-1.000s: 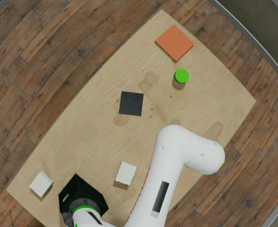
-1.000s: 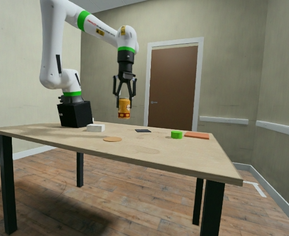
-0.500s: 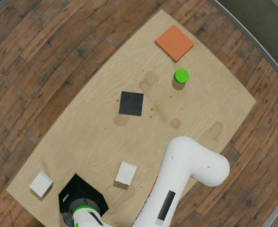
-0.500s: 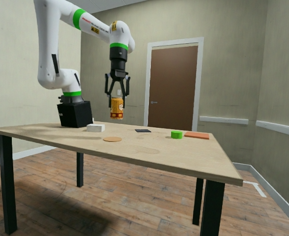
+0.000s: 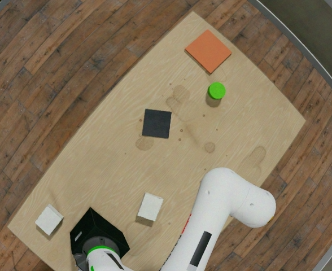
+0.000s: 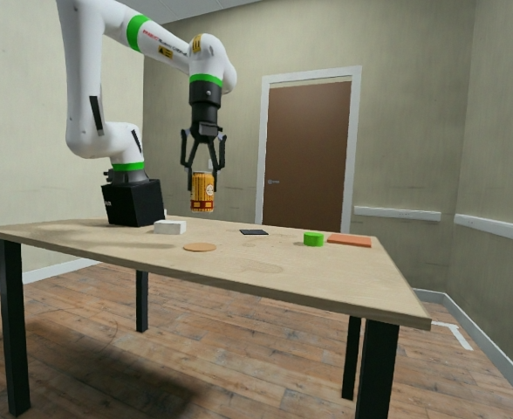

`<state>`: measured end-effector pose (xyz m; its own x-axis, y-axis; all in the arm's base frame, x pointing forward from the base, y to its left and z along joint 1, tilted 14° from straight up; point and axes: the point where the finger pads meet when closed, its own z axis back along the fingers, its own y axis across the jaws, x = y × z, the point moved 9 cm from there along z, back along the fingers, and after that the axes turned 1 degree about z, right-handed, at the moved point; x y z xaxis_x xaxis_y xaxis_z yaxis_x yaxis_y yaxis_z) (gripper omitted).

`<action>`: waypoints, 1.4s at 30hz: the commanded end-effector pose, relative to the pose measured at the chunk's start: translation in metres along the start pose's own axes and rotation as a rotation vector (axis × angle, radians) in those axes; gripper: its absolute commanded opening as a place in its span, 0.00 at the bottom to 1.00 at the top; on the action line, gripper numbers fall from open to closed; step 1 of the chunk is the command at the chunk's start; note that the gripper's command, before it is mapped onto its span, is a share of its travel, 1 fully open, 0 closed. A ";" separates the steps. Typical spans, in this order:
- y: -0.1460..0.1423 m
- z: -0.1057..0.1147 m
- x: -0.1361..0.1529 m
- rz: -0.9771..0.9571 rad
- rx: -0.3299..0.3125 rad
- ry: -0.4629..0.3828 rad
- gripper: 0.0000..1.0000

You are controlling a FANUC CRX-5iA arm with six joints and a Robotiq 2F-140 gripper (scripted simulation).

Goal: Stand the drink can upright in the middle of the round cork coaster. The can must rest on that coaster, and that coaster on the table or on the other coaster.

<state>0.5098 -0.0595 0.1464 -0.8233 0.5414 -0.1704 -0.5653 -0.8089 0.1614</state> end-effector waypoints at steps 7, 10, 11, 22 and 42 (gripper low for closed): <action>0.000 -0.005 -0.001 0.000 -0.001 0.002 0.10; 0.001 -0.030 0.000 0.000 -0.001 0.001 0.10; 0.001 -0.041 0.000 0.001 -0.002 0.000 0.10; 0.001 -0.083 0.000 0.001 -0.002 0.000 0.10; 0.000 -0.099 -0.001 0.000 -0.001 0.001 0.10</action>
<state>0.5149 -0.0829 0.0500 -0.8234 0.5414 -0.1699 -0.5652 -0.8090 0.1612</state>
